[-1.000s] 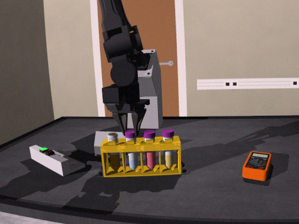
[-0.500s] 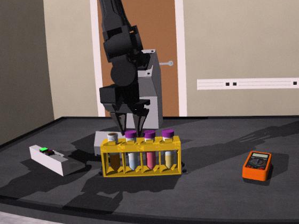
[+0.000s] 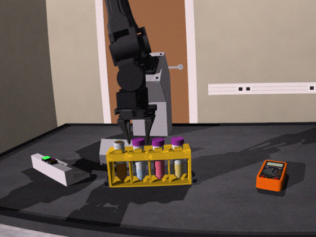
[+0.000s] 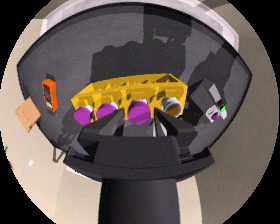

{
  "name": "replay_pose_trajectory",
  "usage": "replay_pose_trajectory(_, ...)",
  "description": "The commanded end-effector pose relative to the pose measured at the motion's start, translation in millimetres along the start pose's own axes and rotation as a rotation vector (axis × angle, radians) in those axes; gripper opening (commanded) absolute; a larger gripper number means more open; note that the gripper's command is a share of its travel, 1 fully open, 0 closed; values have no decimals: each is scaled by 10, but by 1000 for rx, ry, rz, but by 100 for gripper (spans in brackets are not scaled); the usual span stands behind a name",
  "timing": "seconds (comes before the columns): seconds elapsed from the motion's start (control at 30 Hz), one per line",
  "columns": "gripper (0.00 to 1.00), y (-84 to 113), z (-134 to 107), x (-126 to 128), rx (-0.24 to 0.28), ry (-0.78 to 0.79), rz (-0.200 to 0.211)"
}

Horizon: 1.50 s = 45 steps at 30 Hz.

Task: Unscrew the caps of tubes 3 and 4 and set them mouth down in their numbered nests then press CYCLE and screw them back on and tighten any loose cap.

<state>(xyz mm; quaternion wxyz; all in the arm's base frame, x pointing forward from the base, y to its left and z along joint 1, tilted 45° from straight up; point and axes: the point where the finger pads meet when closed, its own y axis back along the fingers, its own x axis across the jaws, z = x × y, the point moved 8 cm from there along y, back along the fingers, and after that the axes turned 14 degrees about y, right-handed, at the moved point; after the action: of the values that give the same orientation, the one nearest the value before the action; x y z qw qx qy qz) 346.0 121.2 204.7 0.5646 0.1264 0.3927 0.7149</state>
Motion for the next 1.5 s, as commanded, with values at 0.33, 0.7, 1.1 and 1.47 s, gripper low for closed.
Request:
replay_pose_trajectory(0.33, 49, 66, 100, 16, -39, 488, 1)
replay_pose_trajectory(0.7, 0, 29, 66, -4, -21, 475, -1)
replay_pose_trajectory(1.1, 0, 33, 64, 9, -31, 398, 1)
replay_pose_trajectory(1.47, 0, 2, 49, 10, -22, 99, 6)
